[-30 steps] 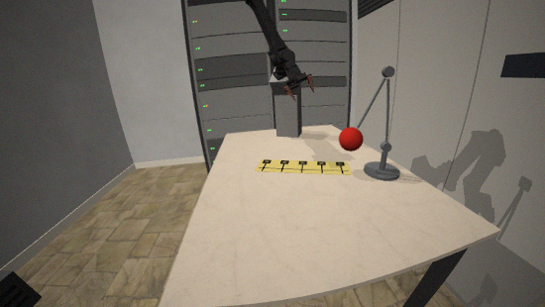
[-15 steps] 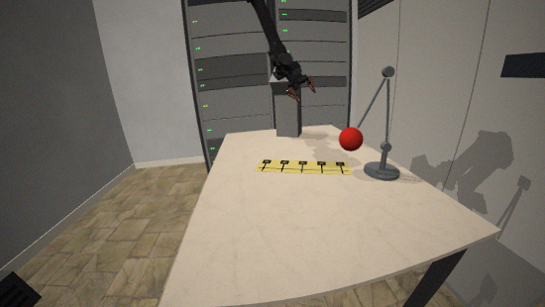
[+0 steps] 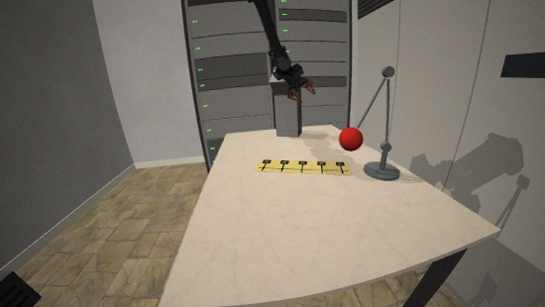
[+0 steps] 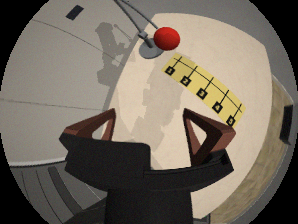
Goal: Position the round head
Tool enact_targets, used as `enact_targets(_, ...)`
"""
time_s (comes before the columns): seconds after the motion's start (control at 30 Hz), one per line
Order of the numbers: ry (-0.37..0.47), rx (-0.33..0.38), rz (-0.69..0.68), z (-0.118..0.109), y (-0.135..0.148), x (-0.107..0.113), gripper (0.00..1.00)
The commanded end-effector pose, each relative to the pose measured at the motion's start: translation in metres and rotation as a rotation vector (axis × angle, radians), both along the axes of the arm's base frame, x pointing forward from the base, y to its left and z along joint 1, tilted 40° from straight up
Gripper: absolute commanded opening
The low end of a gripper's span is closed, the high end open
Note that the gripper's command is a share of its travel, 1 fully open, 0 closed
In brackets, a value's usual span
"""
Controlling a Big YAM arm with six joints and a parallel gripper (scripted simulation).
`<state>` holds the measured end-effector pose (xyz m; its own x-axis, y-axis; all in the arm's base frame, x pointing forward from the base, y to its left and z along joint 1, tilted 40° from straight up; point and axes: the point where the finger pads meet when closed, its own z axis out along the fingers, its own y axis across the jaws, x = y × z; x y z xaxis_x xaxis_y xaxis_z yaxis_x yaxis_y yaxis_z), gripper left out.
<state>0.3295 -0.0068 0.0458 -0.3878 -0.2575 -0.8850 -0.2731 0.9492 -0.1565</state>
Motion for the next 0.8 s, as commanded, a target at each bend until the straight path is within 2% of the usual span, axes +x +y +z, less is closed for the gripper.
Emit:
enact_targets(0.0,-0.015,-0.087,0.068,-0.01,0.0,-0.009,1.0)
enact_targets(0.07,-0.015,-0.087,0.068,-0.01,0.0,-0.009,1.0)
enact_targets(0.57,-0.024,-0.229,0.306,-0.037,-0.001,-0.02,1.0)
enact_targets(0.63,-0.024,-0.229,0.306,-0.037,-0.001,-0.02,1.0)
enact_targets(0.77,-0.023,-0.254,0.328,-0.021,0.005,0.0,1.0)
